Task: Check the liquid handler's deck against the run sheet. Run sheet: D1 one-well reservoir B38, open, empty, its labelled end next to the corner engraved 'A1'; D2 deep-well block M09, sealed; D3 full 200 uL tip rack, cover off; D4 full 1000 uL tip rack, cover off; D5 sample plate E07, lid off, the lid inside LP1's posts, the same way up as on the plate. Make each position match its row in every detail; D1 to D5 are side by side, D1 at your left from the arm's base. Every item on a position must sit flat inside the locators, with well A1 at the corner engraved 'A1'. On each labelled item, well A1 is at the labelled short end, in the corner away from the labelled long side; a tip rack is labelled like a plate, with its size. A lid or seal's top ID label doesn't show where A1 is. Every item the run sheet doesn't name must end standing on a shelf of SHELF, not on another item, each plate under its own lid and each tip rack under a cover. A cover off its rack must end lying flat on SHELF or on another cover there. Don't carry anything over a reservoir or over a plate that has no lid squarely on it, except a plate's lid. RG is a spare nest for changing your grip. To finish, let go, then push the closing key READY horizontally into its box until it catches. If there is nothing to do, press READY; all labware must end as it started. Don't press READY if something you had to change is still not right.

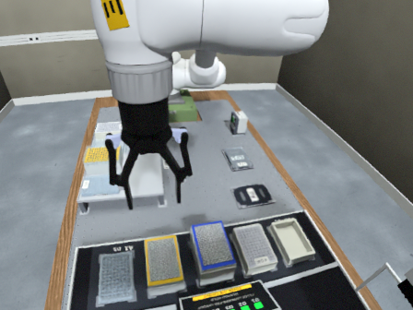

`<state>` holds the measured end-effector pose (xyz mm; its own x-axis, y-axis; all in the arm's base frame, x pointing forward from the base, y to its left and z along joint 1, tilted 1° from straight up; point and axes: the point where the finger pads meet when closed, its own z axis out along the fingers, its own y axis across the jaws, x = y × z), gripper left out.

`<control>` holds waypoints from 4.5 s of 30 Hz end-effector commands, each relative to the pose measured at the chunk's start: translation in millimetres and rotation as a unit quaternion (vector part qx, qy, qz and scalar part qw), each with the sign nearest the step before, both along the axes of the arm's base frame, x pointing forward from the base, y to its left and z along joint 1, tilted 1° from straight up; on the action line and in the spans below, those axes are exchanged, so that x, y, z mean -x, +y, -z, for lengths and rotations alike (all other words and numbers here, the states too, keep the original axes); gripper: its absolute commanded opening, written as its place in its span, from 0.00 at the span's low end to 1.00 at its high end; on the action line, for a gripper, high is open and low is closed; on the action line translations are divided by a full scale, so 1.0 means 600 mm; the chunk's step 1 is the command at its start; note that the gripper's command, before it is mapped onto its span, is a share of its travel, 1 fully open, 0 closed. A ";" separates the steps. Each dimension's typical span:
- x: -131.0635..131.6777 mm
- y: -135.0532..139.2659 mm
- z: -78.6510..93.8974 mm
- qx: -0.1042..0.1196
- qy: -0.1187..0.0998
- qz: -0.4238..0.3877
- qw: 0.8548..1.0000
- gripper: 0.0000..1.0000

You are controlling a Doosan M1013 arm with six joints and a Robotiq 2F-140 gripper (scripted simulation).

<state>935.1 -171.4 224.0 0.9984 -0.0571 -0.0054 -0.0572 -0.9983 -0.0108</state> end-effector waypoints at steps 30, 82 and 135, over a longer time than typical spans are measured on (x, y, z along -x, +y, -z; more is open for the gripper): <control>-0.076 0.001 0.013 0.001 0.002 -0.001 1.000 0.66; -0.075 0.004 0.142 0.001 0.002 -0.001 1.000 0.66; -0.073 0.005 0.267 0.000 0.002 -0.001 1.000 0.66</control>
<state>978.5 -171.4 70.3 0.9984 -0.0562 -0.0118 -0.0563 -0.9983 -0.0113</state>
